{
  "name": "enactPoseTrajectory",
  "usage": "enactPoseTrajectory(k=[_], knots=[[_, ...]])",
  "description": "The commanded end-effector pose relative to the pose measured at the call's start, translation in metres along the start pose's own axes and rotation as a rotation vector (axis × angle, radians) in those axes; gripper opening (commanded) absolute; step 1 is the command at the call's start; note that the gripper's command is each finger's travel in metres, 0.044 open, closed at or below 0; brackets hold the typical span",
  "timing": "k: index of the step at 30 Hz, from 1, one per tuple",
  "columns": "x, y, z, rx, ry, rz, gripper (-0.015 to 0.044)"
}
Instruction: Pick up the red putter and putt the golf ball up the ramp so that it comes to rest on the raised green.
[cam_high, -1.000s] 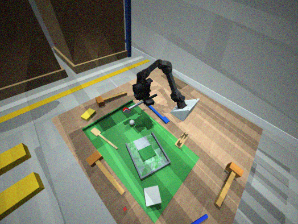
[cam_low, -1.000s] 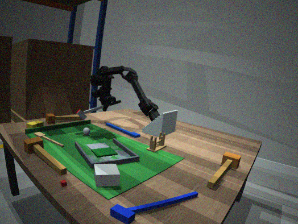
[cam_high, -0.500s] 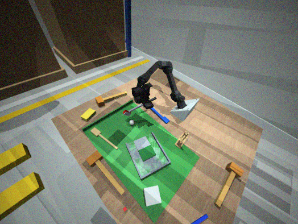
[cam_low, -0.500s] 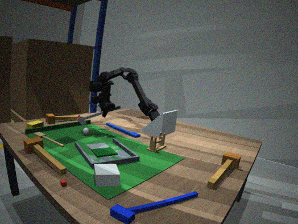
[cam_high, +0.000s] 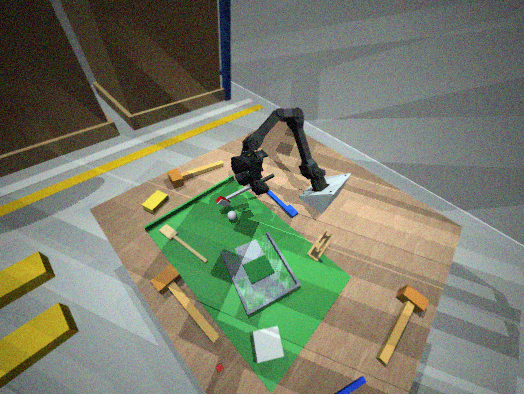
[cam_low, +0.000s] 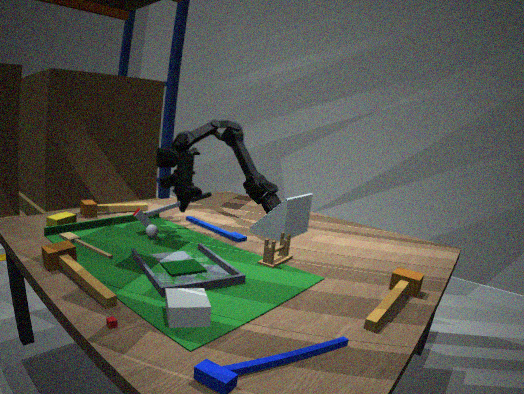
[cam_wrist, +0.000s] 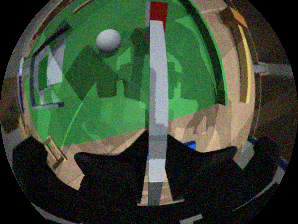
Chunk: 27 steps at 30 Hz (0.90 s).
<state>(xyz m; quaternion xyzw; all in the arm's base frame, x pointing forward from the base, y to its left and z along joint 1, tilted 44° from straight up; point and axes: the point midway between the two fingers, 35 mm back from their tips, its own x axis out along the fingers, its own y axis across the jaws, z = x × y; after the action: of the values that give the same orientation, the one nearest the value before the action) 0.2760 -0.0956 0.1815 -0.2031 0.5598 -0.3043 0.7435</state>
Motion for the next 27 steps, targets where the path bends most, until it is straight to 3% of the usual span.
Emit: enactPoseTrajectory(k=[1,16,27], knots=[[0.009,0.001,-0.002,-0.006,0.002,0.004,0.0],[0.008,-0.001,-0.001,0.0,0.001,-0.001,0.0],[0.011,-0.029,-0.001,-0.006,0.001,0.001,0.0]])
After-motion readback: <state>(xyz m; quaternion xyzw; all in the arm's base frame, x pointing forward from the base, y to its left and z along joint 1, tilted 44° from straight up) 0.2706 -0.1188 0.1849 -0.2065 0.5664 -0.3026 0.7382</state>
